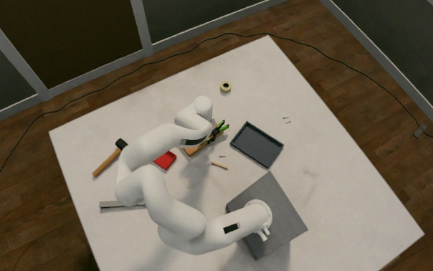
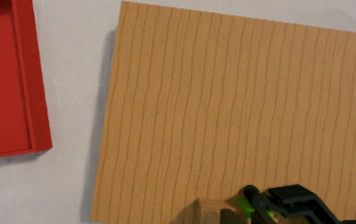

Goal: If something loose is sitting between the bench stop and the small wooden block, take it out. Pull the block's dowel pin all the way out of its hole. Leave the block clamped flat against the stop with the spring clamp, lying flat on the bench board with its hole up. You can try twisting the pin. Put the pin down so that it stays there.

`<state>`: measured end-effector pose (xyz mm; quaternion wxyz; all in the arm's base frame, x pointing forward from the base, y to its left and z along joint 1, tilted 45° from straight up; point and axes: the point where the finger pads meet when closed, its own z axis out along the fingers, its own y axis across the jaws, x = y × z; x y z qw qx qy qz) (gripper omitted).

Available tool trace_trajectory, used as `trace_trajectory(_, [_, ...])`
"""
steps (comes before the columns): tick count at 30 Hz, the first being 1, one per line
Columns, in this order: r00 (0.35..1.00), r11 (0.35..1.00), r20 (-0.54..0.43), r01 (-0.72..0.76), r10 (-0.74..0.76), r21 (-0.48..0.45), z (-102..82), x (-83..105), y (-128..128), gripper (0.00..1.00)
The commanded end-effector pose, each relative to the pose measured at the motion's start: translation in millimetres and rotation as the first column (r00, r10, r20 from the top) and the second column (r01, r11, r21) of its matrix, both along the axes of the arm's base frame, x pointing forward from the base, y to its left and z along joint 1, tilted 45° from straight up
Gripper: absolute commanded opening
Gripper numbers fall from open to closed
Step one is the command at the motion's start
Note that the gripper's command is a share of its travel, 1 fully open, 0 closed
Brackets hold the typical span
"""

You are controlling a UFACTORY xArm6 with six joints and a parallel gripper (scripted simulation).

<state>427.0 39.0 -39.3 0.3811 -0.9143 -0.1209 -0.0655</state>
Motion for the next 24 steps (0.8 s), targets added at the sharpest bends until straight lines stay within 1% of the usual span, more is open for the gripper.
trace_trajectory(1, [0.996,0.998,-0.064,0.063,-0.063,-0.002,0.8,1.2,-1.0,0.00])
trace_trajectory(3, [0.992,0.996,-0.092,0.090,-0.090,-0.003,0.9,1.2,-1.0,0.00])
trace_trajectory(5, [0.992,0.996,-0.092,0.090,-0.090,-0.003,0.9,1.2,-1.0,0.00])
trace_trajectory(10, [0.974,0.987,-0.162,0.160,-0.159,-0.009,0.9,1.2,-1.1,0.00])
trace_trajectory(20, [0.909,0.955,-0.298,0.294,-0.291,-0.036,1.1,1.2,-1.2,0.00])
trace_trajectory(22, [0.909,0.955,-0.298,0.294,-0.291,-0.036,1.1,1.2,-1.2,0.00])
trace_trajectory(24, [0.891,0.946,-0.325,0.320,-0.317,-0.044,1.1,1.2,-1.2,0.00])
